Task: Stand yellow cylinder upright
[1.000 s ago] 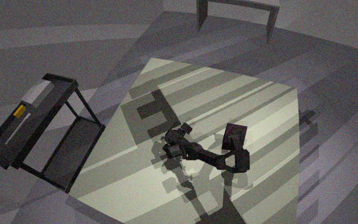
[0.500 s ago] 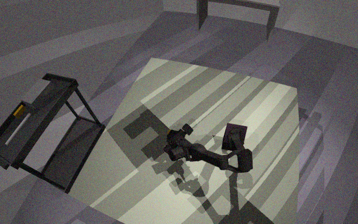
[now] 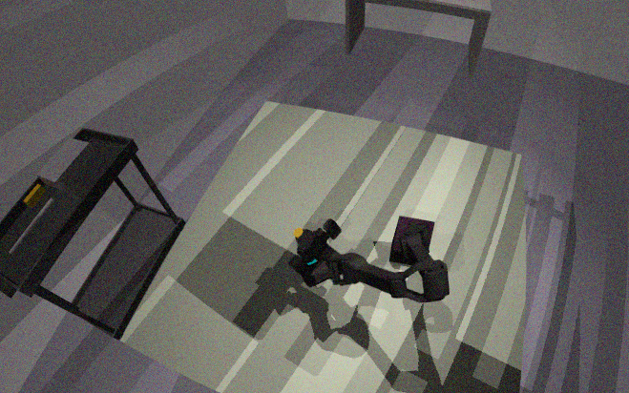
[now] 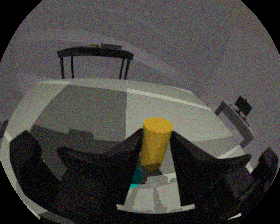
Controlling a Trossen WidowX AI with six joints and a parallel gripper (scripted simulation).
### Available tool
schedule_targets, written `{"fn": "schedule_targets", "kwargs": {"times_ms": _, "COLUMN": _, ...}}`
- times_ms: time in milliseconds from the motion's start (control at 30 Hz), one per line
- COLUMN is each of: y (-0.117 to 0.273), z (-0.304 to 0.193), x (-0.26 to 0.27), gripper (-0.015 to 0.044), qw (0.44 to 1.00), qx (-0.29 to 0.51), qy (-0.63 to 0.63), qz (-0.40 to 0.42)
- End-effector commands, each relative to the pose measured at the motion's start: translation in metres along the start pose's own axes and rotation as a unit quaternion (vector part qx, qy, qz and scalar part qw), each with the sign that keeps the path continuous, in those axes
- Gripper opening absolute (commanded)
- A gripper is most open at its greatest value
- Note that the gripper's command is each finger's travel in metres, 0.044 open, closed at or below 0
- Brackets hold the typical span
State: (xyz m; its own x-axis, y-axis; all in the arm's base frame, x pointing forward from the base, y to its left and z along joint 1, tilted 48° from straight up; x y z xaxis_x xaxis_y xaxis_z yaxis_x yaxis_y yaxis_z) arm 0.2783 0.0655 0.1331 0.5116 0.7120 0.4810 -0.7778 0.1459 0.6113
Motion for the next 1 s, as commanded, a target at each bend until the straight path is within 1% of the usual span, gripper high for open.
{"fn": "schedule_targets", "kwargs": {"times_ms": 0, "y": 0.003, "z": -0.003, "x": -0.003, "gripper": 0.0105, "qw": 1.0, "qx": -0.012, "qy": -0.008, "qz": 0.001}}
{"fn": "schedule_targets", "kwargs": {"times_ms": 967, "y": 0.022, "z": -0.01, "x": -0.009, "gripper": 0.0105, "qw": 0.992, "qx": -0.094, "qy": -0.079, "qz": 0.04}}
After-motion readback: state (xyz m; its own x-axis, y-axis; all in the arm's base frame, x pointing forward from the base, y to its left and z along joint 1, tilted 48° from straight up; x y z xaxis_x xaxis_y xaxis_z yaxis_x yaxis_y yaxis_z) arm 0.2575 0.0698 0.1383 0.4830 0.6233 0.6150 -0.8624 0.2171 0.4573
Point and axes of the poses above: the point midway between the two fingers, 35 mm back from their tips, its own y axis back along the fingers, its own x axis across the jaws, z = x × y, the point moved 8 cm from there along y, back along the fingers, and after that the axes turned 1 degree about -y, right-handed, at the moved point
